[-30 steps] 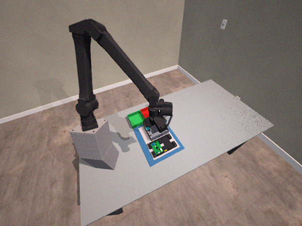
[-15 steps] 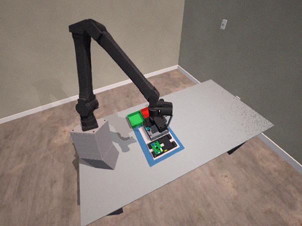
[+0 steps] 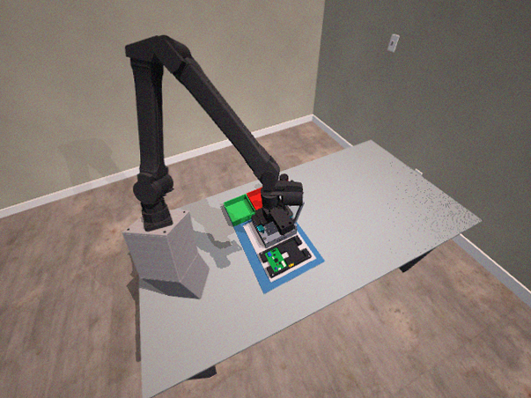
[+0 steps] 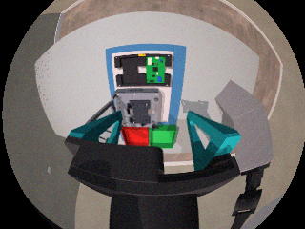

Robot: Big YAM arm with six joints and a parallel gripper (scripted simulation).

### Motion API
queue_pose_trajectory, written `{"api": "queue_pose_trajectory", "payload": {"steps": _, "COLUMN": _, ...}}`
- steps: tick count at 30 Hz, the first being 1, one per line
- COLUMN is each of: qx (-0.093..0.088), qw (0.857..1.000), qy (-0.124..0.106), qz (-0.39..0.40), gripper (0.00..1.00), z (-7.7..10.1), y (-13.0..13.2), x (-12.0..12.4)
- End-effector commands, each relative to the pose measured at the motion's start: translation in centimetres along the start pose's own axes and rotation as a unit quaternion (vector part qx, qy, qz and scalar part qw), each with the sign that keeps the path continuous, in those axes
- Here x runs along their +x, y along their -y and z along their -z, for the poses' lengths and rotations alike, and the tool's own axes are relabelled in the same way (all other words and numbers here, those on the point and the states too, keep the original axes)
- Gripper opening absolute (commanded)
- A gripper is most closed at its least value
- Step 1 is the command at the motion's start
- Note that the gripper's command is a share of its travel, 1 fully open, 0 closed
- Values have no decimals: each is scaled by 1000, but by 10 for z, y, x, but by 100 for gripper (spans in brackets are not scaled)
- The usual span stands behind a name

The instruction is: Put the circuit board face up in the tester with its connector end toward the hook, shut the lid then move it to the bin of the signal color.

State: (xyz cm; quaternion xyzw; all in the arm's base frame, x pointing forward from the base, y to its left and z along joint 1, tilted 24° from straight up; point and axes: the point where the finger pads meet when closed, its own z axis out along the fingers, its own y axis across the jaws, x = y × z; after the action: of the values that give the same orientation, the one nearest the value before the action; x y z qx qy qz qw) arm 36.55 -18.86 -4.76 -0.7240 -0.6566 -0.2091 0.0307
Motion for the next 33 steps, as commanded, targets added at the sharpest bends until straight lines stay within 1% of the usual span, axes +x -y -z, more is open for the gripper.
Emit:
{"api": "queue_pose_trajectory", "payload": {"steps": 1, "qx": 2, "qw": 1000, "qy": 0, "qz": -2, "gripper": 92, "z": -18, "y": -3, "x": -2}}
{"api": "queue_pose_trajectory", "payload": {"steps": 2, "qx": 2, "qw": 1000, "qy": 0, "qz": -2, "gripper": 92, "z": -18, "y": -3, "x": -2}}
{"api": "queue_pose_trajectory", "payload": {"steps": 3, "qx": -1, "qw": 1000, "qy": 2, "qz": -1, "gripper": 92, "z": -22, "y": -7, "x": -3}}
{"api": "queue_pose_trajectory", "payload": {"steps": 5, "qx": 4, "qw": 1000, "qy": -1, "qz": -4, "gripper": 92, "z": -38, "y": 0, "x": 0}}
{"api": "queue_pose_trajectory", "payload": {"steps": 8, "qx": -1, "qw": 1000, "qy": 2, "qz": -1, "gripper": 92, "z": -58, "y": -7, "x": -3}}
{"api": "queue_pose_trajectory", "payload": {"steps": 10, "qx": -2, "qw": 1000, "qy": 3, "qz": 0, "gripper": 92, "z": -74, "y": -8, "x": -3}}
{"api": "queue_pose_trajectory", "payload": {"steps": 12, "qx": -7, "qw": 1000, "qy": 5, "qz": 2, "gripper": 92, "z": -90, "y": -14, "x": -5}}
{"api": "queue_pose_trajectory", "payload": {"steps": 17, "qx": -5, "qw": 1000, "qy": 4, "qz": 1, "gripper": 92, "z": -135, "y": -11, "x": -4}}
{"api": "queue_pose_trajectory", "payload": {"steps": 19, "qx": -5, "qw": 1000, "qy": 4, "qz": 1, "gripper": 92, "z": -135, "y": -11, "x": -4}}
{"api": "queue_pose_trajectory", "payload": {"steps": 23, "qx": -3, "qw": 1000, "qy": 3, "qz": 0, "gripper": 92, "z": -170, "y": -8, "x": -2}}
{"api": "queue_pose_trajectory", "payload": {"steps": 27, "qx": -2, "qw": 1000, "qy": 2, "qz": -1, "gripper": 92, "z": -200, "y": -5, "x": -1}}
{"api": "queue_pose_trajectory", "payload": {"steps": 30, "qx": -1, "qw": 1000, "qy": 1, "qz": -1, "gripper": 92, "z": -219, "y": -4, "x": -1}}
{"api": "queue_pose_trajectory", "payload": {"steps": 33, "qx": -1, "qw": 1000, "qy": 1, "qz": -2, "gripper": 92, "z": -234, "y": -3, "x": 0}}
